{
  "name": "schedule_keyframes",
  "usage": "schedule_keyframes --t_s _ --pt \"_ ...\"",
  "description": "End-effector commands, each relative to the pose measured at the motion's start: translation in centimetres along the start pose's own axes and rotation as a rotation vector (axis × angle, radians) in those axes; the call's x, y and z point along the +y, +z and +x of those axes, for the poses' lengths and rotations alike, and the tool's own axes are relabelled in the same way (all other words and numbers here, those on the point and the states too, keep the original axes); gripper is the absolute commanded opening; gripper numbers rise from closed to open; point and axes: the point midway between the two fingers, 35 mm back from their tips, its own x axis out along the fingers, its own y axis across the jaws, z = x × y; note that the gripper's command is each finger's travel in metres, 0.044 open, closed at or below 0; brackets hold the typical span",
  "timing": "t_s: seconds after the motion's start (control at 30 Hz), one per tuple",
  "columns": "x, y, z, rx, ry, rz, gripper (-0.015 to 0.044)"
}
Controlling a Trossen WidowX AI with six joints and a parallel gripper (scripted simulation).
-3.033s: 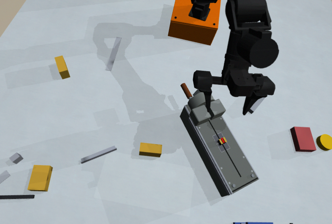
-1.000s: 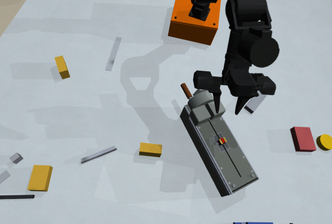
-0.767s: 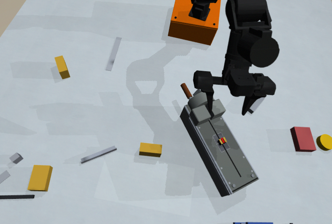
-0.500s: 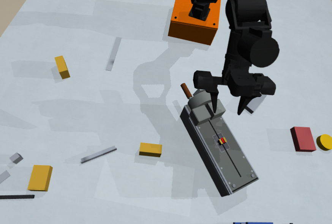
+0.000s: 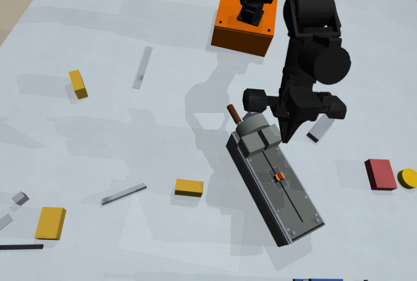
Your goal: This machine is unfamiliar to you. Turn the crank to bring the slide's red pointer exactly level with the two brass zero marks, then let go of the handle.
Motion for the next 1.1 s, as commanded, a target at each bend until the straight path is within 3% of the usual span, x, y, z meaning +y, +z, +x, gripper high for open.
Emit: schedule_keyframes --t_s 0.0,0.33,0.9,0.93,1.07 --pt "-0.01 0.0 0.0 0.0 -0.001 0.0 0.0" --pt "0.0 0.0 0.0 0.0 0.0 0.0 0.0" --pt "0.0 0.0 0.0 0.0 0.0 0.0 0.044" --pt "0.0 0.0 0.0 0.0 0.0 0.0 0.044" --pt "0.0 0.0 0.0 0.0 0.0 0.0 0.0335"
